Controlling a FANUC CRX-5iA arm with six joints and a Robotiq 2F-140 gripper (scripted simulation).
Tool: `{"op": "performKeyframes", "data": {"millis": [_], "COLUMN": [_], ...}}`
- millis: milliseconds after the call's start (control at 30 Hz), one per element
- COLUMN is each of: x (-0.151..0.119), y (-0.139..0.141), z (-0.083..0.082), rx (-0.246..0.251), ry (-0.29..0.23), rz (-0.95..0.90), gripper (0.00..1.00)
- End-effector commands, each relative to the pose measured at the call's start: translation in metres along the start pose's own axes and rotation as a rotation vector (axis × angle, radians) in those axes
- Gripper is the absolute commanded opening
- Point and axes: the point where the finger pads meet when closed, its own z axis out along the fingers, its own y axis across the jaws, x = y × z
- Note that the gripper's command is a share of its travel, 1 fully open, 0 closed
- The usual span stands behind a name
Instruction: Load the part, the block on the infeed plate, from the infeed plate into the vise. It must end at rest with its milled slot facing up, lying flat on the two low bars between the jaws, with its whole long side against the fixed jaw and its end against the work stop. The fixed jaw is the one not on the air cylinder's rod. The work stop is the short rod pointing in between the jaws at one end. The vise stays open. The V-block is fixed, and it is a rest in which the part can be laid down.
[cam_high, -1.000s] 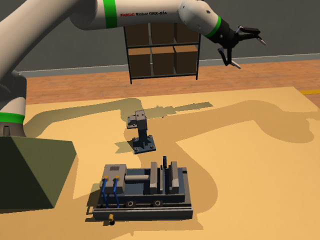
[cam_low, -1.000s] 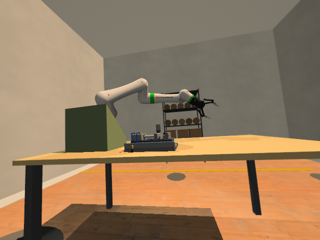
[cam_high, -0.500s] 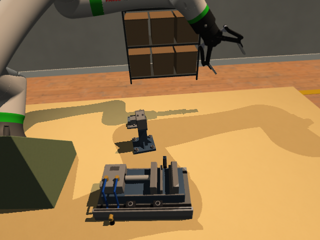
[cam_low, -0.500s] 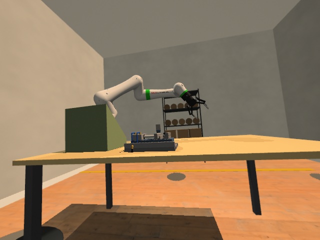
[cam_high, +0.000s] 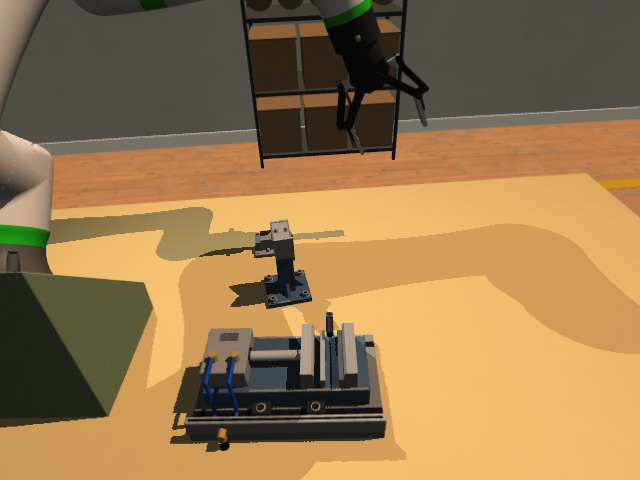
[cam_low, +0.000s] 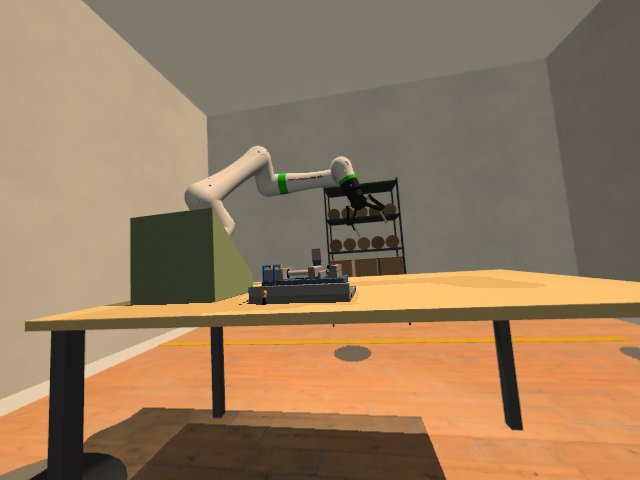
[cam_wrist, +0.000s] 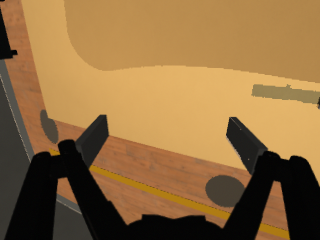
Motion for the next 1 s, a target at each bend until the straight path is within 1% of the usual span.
{"op": "performKeyframes", "data": {"millis": [0,67,100,167,200,233,300,333,367,400,467,500,533,567,633,667,833,867,967], "x": [0.012,0.012,0.019,0.021,0.021,0.023,0.025,0.025,0.027,0.028,0.031,0.032,0.033,0.034,0.034,0.035,0.035,0.035,0.035], "y": [0.067,0.067,0.103,0.117,0.117,0.133,0.149,0.160,0.171,0.184,0.208,0.220,0.231,0.244,0.244,0.258,0.258,0.258,0.258], "z": [-0.028,-0.028,-0.043,-0.050,-0.050,-0.057,-0.064,-0.069,-0.073,-0.079,-0.090,-0.095,-0.101,-0.106,-0.106,-0.113,-0.113,-0.113,-0.113], "rx": [-0.159,-0.159,-0.159,-0.159,-0.159,-0.230,-0.230,-0.288,-0.288,-0.332,-0.332,-0.362,-0.362,-0.380,-0.380,-0.387,-0.388,-0.388,-0.388], "ry": [0.011,0.011,0.011,0.011,0.011,0.009,0.009,0.005,0.005,0.000,0.000,-0.004,-0.004,-0.006,-0.006,-0.007,-0.008,-0.008,-0.008], "rz": [-0.017,-0.017,-0.017,-0.017,-0.017,-0.025,-0.025,-0.031,-0.031,-0.035,-0.035,-0.038,-0.038,-0.040,-0.040,-0.040,-0.041,-0.041,-0.041], "gripper": [1.00,1.00,1.00,1.00,1.00,1.00,1.00,1.00,1.00,1.00,1.00,1.00,1.00,1.00,1.00,1.00,1.00,0.51,0.51]}}
